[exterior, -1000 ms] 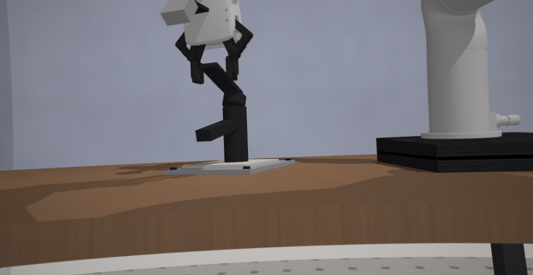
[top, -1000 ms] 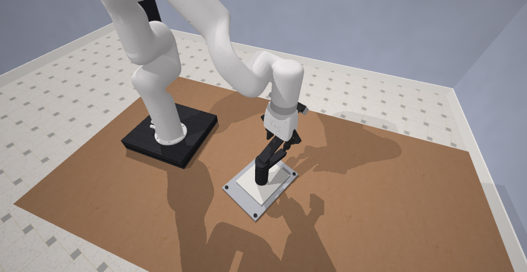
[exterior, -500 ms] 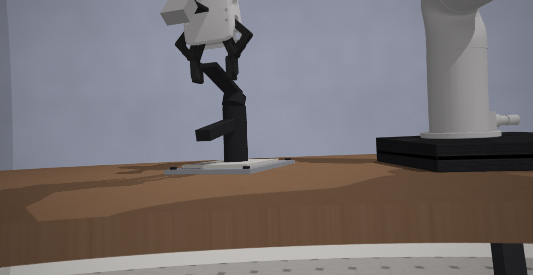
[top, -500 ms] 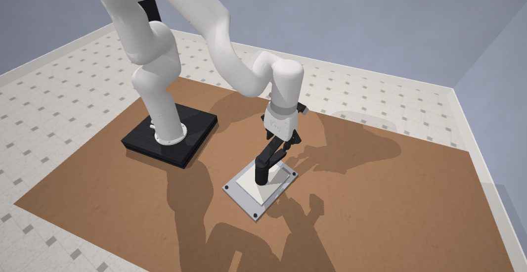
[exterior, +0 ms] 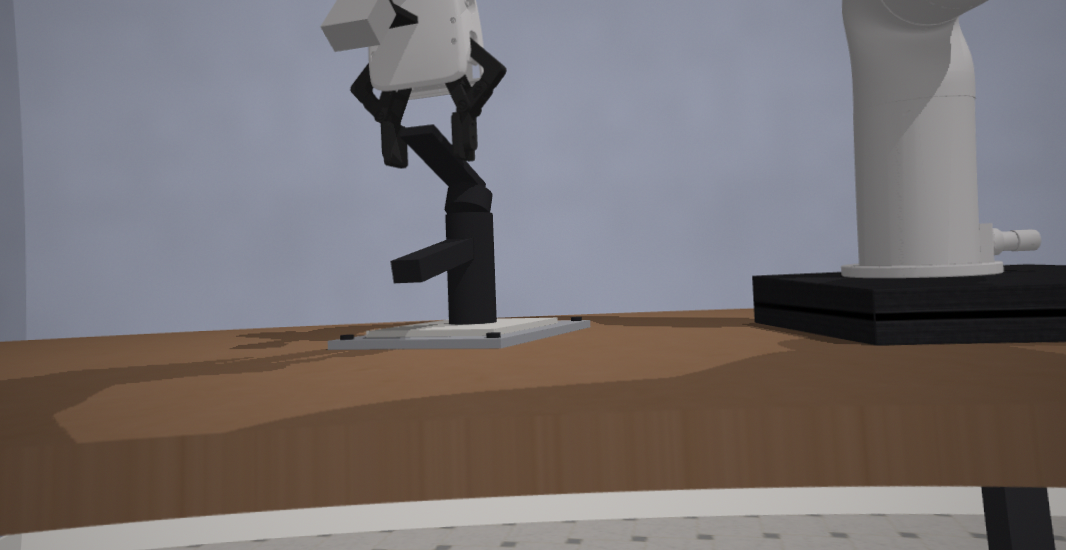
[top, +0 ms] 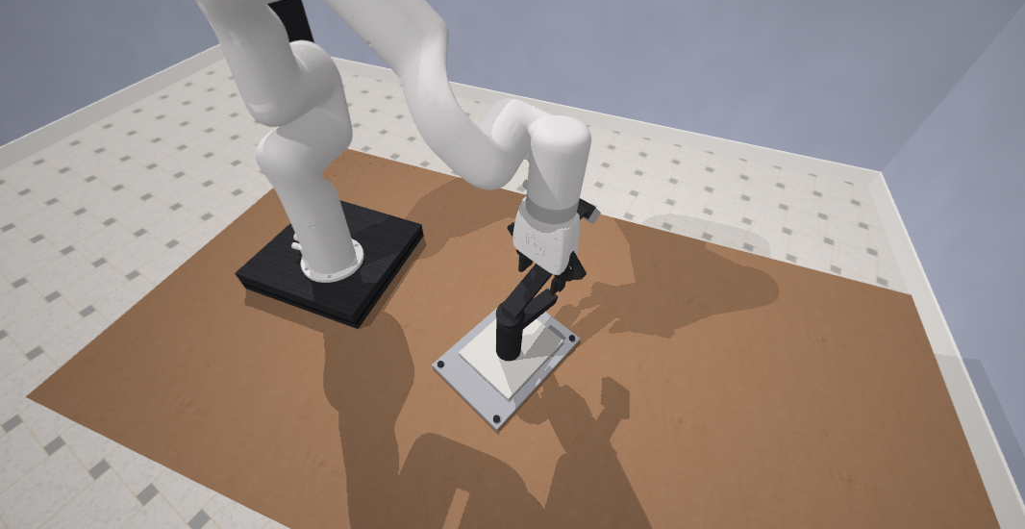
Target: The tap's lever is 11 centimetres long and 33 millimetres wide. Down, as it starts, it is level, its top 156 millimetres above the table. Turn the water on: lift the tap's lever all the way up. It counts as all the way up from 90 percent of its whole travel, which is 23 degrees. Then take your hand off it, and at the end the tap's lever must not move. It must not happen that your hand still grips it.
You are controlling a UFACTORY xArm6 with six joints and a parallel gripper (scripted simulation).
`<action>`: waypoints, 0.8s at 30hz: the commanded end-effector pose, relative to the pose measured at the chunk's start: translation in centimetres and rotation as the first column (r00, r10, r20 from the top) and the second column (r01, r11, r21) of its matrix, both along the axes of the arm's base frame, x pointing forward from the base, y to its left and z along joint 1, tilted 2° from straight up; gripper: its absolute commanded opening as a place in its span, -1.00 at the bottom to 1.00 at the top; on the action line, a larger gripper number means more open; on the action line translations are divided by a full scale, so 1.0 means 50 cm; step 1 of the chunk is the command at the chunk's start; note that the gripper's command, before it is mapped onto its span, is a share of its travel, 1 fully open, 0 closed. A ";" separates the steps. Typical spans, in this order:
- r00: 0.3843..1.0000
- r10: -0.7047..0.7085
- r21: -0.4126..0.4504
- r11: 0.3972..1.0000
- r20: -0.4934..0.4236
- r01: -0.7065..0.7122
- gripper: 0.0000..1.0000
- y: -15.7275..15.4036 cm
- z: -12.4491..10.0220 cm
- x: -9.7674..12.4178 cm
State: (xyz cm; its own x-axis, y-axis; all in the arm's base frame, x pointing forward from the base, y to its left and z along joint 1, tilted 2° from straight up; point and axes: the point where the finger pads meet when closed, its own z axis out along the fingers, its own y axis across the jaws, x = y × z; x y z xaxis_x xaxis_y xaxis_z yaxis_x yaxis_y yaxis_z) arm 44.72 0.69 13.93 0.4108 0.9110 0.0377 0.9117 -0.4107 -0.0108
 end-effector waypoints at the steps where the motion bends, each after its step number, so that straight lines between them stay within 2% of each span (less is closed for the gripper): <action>1: 1.000 0.000 0.000 1.000 0.004 0.000 0.45 0.000 0.003 0.003; 24: 1.000 0.000 0.000 1.000 0.004 0.000 0.45 -0.001 0.028 0.002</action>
State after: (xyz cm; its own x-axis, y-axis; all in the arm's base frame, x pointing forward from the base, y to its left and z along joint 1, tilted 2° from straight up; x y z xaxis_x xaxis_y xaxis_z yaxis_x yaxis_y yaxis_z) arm 44.73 0.65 15.16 0.4108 0.9109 0.0379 0.9117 -0.4107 -0.0103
